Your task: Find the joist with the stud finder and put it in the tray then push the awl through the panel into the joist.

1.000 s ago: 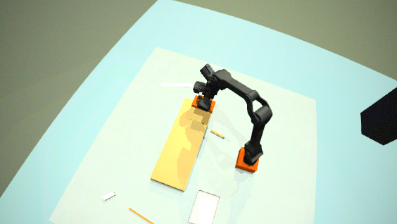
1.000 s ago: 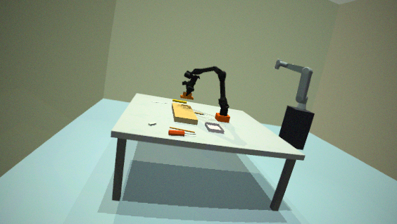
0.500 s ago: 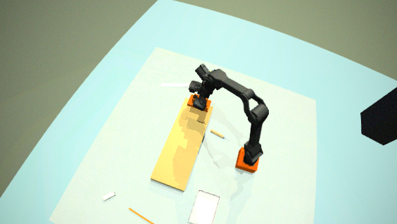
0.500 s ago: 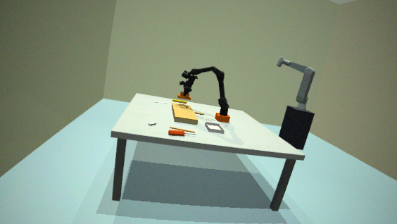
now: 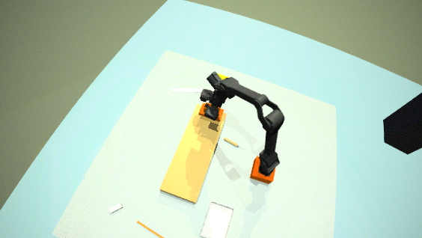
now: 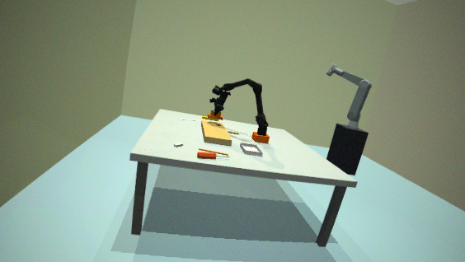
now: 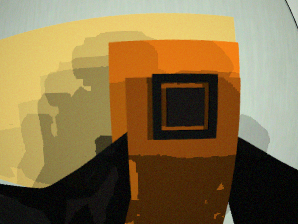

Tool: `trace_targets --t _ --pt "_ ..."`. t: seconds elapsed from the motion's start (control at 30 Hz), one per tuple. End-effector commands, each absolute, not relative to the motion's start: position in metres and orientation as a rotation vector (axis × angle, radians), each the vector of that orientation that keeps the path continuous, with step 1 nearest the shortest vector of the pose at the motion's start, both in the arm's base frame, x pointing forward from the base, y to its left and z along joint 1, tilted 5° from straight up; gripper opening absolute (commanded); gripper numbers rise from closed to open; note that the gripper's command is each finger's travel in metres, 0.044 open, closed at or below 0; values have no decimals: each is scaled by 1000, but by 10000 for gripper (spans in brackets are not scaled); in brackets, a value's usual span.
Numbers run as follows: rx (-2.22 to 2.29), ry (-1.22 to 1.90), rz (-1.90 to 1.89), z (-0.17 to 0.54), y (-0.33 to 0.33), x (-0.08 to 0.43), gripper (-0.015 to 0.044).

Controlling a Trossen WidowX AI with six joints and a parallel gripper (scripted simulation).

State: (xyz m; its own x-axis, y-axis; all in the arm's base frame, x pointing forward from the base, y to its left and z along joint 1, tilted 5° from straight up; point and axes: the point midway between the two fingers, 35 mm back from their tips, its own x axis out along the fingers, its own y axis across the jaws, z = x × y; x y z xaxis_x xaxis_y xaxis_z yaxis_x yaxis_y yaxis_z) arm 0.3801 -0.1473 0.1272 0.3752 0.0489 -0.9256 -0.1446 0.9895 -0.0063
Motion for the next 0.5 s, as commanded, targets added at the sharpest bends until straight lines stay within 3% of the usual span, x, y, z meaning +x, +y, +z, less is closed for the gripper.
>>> trace_targets --t 0.0,0.47 --pt "-90 1180 119 121 -147 380 0" --pt "-90 1180 119 102 -147 382 0"
